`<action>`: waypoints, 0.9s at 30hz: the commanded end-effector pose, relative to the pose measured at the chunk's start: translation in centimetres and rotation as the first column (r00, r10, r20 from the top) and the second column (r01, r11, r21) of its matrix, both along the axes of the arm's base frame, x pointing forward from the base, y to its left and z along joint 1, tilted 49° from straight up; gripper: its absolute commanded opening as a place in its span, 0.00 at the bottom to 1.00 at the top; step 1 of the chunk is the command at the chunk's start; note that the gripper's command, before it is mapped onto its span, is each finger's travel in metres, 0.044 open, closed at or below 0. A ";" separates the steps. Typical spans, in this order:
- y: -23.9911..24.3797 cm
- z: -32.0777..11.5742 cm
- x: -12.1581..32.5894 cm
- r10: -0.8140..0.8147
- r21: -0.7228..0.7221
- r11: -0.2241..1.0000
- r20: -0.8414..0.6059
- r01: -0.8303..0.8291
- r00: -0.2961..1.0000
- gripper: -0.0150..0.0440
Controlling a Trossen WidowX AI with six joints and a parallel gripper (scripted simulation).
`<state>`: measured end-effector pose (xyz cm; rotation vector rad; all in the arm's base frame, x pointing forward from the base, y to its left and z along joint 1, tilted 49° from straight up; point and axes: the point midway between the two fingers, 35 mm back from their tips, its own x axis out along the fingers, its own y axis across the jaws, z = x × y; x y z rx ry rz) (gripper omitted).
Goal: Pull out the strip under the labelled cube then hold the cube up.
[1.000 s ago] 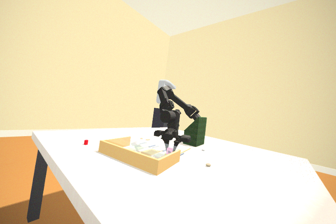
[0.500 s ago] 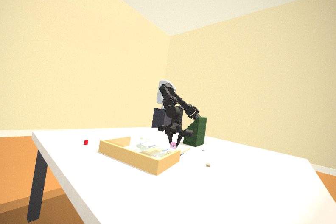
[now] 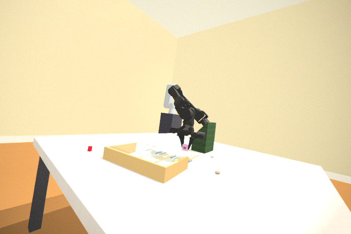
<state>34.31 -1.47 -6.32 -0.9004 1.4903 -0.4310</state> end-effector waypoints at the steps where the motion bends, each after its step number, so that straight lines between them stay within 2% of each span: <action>1: -0.1 0.0 -1.3 -0.002 0.004 1.000 0.001 0.002 1.000 0.25; 8: -0.4 0.0 -3.5 -0.002 0.003 1.000 -0.001 0.002 1.000 0.25; 17: 2.2 2.3 -3.9 -0.002 0.005 1.000 -0.001 0.002 1.000 0.25; 27: 2.3 2.4 -3.9 -0.002 0.005 1.000 -0.001 0.002 1.000 0.25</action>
